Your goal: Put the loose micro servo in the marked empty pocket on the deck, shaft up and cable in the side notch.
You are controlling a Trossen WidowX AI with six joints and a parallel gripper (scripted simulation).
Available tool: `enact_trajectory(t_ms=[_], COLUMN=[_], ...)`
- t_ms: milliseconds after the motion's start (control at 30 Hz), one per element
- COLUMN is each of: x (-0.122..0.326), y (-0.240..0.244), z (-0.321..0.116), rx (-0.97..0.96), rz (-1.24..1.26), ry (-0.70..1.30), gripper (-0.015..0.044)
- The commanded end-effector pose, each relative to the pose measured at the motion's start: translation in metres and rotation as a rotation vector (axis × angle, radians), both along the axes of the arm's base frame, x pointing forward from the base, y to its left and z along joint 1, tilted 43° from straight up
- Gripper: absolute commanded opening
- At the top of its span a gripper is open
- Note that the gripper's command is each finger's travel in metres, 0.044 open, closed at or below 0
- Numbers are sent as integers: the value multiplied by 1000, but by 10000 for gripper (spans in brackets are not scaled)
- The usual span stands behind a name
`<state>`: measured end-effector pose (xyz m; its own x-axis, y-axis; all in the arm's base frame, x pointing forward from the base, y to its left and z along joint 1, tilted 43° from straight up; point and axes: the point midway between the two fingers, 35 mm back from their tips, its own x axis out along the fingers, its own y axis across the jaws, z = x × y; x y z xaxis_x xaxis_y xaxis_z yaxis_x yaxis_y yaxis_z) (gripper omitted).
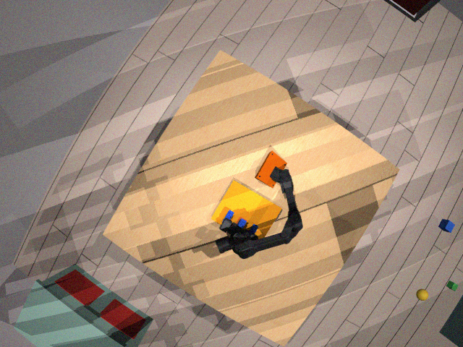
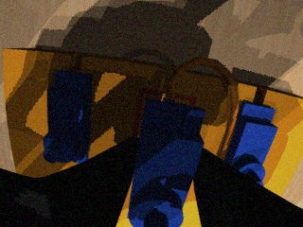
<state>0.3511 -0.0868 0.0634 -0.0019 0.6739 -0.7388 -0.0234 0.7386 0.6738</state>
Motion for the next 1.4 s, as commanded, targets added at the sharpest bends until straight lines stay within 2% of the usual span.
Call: enact_trajectory(t_ms=[0, 1133, 1367], x=[1, 1, -1], y=[1, 33, 32], z=[-1, -35, -35], rx=[0, 1, 1], rz=[-5, -5, -5], ry=[-5, -6, -6], gripper=[0, 0, 184])
